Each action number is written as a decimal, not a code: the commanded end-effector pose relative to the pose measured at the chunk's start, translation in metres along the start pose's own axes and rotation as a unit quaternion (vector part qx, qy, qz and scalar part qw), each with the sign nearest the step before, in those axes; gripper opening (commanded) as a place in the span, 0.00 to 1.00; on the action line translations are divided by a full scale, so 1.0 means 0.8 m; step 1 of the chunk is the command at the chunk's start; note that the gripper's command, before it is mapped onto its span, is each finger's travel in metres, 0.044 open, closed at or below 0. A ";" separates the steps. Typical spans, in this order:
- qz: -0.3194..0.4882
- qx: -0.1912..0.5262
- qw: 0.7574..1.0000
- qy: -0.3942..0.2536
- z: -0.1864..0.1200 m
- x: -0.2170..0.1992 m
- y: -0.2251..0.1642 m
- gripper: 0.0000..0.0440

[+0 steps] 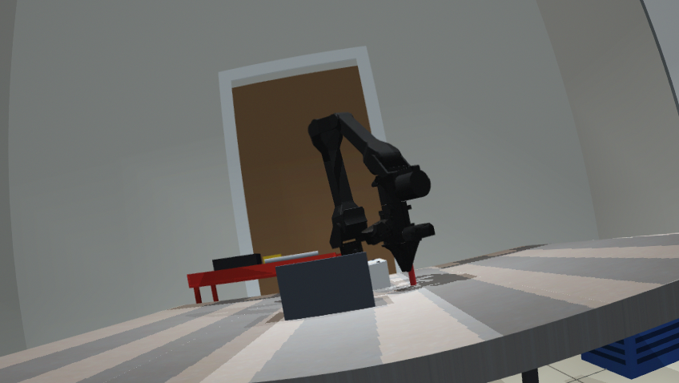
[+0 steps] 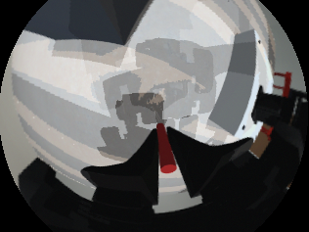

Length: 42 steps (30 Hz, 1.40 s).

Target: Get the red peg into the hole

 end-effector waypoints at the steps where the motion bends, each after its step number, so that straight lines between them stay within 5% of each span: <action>1: -0.014 -0.013 1.000 0.013 -0.015 0.000 0.003 0.00; 28: -0.081 -0.114 0.989 0.054 -0.138 0.003 0.070 0.00; 42: -0.039 -0.130 0.989 0.060 -0.153 -0.002 0.140 0.00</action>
Point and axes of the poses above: the point midway between the two fingers, 35 mm back from their tips, its own z axis out along the fingers, its own x axis across the jaws, y = z × x, the point moved 9 cm from there along -z, back along the fingers, and after that the axes turned 13 degrees about -z, right-handed, at the moved point
